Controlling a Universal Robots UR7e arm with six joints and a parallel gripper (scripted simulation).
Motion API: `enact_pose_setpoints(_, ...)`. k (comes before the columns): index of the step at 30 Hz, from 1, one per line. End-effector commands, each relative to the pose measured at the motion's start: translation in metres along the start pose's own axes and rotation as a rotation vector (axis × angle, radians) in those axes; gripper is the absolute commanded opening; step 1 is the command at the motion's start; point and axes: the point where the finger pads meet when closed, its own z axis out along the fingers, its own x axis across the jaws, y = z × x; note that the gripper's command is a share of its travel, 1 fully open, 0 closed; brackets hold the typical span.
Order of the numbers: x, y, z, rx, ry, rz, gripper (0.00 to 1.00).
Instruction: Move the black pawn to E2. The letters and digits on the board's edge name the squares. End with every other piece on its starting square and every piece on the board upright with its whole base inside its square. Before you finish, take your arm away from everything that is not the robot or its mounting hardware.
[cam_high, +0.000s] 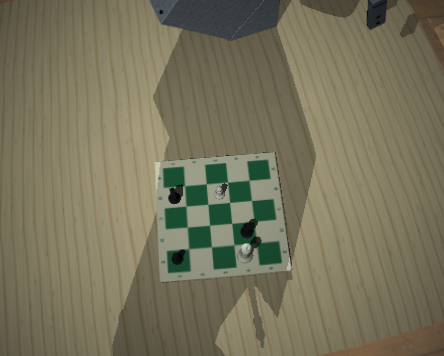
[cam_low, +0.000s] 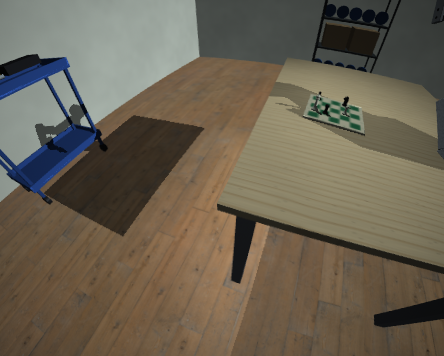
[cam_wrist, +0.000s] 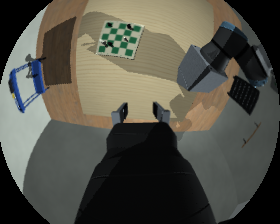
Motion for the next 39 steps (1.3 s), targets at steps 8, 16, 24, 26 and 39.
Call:
enact_pose_setpoints(8, 0.000, 0.000, 0.000, -0.001, -0.001, 0.000, 1.00)
enact_pose_setpoints(16, 0.000, 0.000, 0.000, -0.001, -0.001, 0.000, 1.00)
enact_pose_setpoints(24, -0.001, -0.002, 0.000, -0.003, 0.002, 0.008, 1.00)
enact_pose_setpoints(26, -0.002, -0.003, -0.001, -0.006, 0.004, 0.014, 1.00)
enact_pose_setpoints(39, -0.012, -0.024, 0.001, -0.035, 0.040, 0.108, 1.00)
